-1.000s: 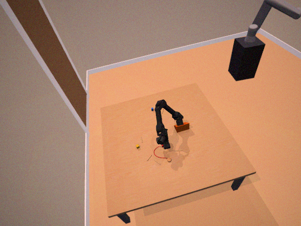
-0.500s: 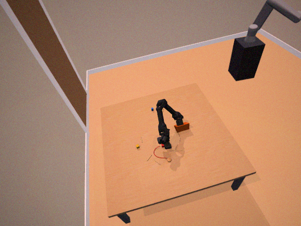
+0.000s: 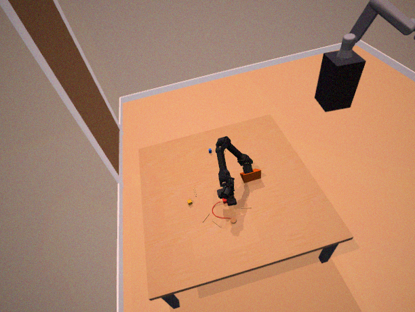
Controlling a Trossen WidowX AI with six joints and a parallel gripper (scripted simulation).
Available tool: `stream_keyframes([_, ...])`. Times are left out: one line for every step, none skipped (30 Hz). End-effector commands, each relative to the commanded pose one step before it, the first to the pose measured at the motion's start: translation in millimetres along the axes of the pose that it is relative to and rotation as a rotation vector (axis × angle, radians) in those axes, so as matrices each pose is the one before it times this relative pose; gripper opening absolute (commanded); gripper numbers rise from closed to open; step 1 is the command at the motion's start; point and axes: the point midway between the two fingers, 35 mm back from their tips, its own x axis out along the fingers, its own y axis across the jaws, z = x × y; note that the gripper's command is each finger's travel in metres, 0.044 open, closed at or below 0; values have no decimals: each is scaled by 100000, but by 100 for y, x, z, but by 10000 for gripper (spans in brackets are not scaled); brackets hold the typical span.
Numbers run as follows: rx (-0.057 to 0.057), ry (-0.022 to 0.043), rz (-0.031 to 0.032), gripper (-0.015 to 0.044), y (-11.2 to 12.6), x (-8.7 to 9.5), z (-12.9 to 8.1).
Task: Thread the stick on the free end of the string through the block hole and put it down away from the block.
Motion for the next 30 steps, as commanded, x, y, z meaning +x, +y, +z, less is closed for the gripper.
stream_keyframes([53,-28,10,0,-84,-55,-457])
stream_keyframes([-4,2,-5,0,-13,-17,-145])
stream_keyframes([-6,5,-16,0,-14,-11,-134])
stream_keyframes([-15,10,-16,0,-11,-6,-115])
stream_keyframes([-13,11,-13,0,-8,-5,-108])
stream_keyframes([-8,8,-14,0,-6,-6,-113])
stream_keyframes([-4,7,-17,0,-4,-7,-118])
stream_keyframes([-2,4,-18,0,-3,-8,-123])
stream_keyframes([-2,5,-18,0,-2,-8,-123])
stream_keyframes([-3,6,-14,0,-1,-8,-121])
stream_keyframes([-5,3,-10,0,0,-7,-118])
stream_keyframes([-6,5,-7,0,1,-8,-117])
stream_keyframes([-5,4,-4,0,1,-8,-116])
stream_keyframes([-5,5,-1,0,2,-8,-115])
stream_keyframes([-5,5,2,0,2,-8,-115])
stream_keyframes([-5,5,4,0,2,-8,-116])
stream_keyframes([-5,4,5,0,2,-8,-116])
stream_keyframes([-3,7,6,0,2,-9,-116])
stream_keyframes([-4,7,8,0,2,-9,-115])
stream_keyframes([-4,6,9,0,2,-9,-115])
stream_keyframes([-4,3,9,0,1,-9,-115])
stream_keyframes([-4,6,10,0,1,-10,-115])
stream_keyframes([-3,8,11,0,1,-10,-115])
stream_keyframes([-4,6,11,0,1,-10,-115])
stream_keyframes([-4,3,12,0,1,-11,-115])
stream_keyframes([-4,7,11,0,1,-11,-116])
stream_keyframes([-3,6,12,0,0,-12,-116])
stream_keyframes([-4,3,12,0,0,-12,-115])
stream_keyframes([-4,5,12,0,0,-12,-115])
stream_keyframes([-4,4,12,0,0,-12,-115])
